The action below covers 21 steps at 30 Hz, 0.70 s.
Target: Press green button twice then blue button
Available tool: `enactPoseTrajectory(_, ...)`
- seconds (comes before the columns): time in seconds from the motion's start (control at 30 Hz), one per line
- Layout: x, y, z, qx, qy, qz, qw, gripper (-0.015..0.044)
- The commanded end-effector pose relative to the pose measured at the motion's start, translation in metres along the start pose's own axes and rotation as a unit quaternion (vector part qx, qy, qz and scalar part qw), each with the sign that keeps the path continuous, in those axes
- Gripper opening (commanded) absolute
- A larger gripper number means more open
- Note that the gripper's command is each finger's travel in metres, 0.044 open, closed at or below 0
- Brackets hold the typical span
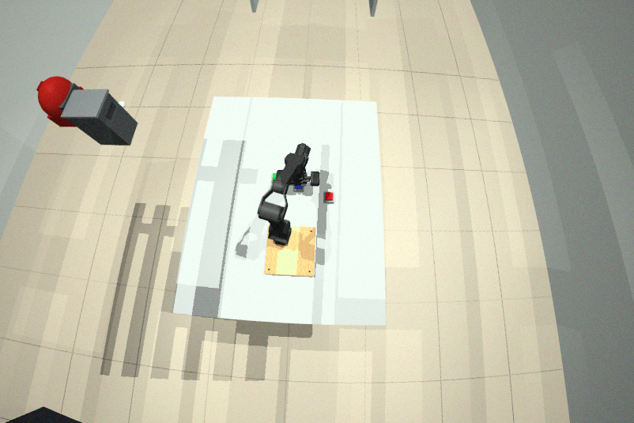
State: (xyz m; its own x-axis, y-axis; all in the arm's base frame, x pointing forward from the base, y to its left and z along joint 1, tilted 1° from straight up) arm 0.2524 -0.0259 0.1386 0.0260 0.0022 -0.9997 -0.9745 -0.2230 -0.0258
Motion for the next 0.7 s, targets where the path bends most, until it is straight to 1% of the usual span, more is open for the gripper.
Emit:
enactPoseTrajectory(0.0, -0.01, 0.0, 0.0, -0.001, -0.001, 0.002, 1.0, 0.002)
enactPoseTrajectory(0.07, -0.029, 0.0, 0.0, -0.002, -0.002, 0.005, 1.0, 0.002)
enactPoseTrajectory(0.23, -0.031, 0.001, 0.0, -0.002, -0.002, 0.005, 1.0, 0.002)
enactPoseTrajectory(0.33, -0.036, -0.009, 0.017, -0.005, -0.004, 0.005, 1.0, 0.0099)
enactPoseTrajectory(0.47, -0.049, -0.027, 0.066, -0.011, -0.009, 0.005, 1.0, 0.0204)
enactPoseTrajectory(0.67, -0.069, -0.04, 0.144, -0.011, -0.013, 0.005, 1.0, 0.0361)
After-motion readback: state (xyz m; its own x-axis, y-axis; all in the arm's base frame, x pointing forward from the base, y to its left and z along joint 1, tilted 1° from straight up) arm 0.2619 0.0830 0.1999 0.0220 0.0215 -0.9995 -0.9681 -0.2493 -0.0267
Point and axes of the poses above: the point midway between the two fingers, 35 mm back from their tips, its own x axis out along the fingers, its own z axis across the jaws, y = z × x, the point moved 9 cm from there along -x, back along the fingers, and after that the axes turned 5 degrees about -x, right-handed, at the moved point
